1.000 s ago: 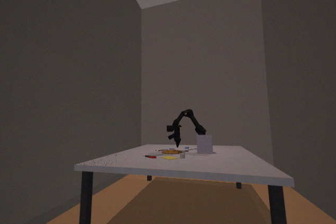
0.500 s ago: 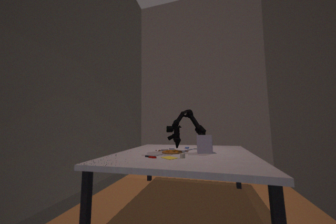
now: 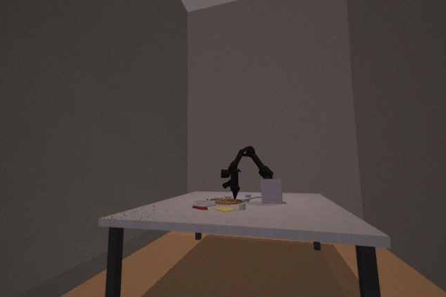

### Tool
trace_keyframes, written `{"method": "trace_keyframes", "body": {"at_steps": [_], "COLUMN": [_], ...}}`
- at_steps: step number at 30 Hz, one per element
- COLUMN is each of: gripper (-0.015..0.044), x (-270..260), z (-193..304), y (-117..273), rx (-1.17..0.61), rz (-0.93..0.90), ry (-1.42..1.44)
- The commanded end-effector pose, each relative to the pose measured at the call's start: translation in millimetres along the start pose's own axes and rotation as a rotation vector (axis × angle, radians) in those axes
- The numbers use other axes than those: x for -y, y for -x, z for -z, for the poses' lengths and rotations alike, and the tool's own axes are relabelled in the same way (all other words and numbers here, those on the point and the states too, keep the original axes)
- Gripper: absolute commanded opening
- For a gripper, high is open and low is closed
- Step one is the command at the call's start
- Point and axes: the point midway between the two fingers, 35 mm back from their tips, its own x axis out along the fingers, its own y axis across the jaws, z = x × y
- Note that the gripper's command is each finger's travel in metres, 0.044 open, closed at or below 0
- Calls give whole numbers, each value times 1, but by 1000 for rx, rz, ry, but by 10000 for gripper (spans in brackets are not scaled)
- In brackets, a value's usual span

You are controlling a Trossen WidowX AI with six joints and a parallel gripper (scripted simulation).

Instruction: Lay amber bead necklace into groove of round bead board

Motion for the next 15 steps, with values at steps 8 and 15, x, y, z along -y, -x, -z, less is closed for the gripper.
{"method": "trace_keyframes", "body": {"at_steps": [8,15], "gripper": [120,0], "x": [0,0], "z": [5,3], "y": [-12,-10], "rx": [-11,-7], "rz": [6,2], "ry": [11,5]}}
